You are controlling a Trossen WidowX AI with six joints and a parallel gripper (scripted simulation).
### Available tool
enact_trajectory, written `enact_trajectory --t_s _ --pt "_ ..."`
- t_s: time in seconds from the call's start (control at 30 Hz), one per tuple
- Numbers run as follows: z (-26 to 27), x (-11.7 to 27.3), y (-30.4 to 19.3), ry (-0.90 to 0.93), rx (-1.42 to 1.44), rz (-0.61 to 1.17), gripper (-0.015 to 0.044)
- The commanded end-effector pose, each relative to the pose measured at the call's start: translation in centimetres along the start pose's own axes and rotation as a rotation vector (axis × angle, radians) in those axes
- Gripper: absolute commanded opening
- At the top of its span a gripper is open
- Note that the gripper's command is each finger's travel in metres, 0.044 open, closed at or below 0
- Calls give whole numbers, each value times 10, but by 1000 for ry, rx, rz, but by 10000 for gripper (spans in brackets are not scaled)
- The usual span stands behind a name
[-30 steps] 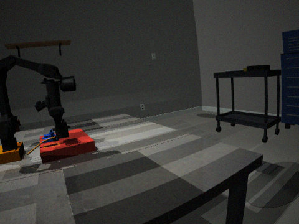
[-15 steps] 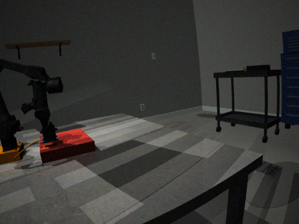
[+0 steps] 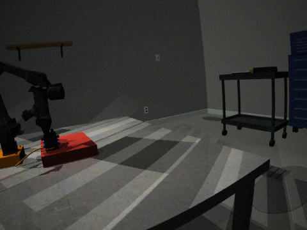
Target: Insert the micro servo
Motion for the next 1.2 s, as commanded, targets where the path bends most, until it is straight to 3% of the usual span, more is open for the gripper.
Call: enact_trajectory --t_s 0.0,1.17 --pt "0 -1 -1 -1 3 8 0" --pt "0 -27 -2 -1 3 8 0"
Point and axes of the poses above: the point midway between the two fingers, 35 mm back from their tips, its own x axis back along the fingers, its own z axis across the jaws, y = z × x, the point moved 6 cm from there along x, back along the fingers, and after that the axes turned 12 degrees about -x, right-handed, at the moved point
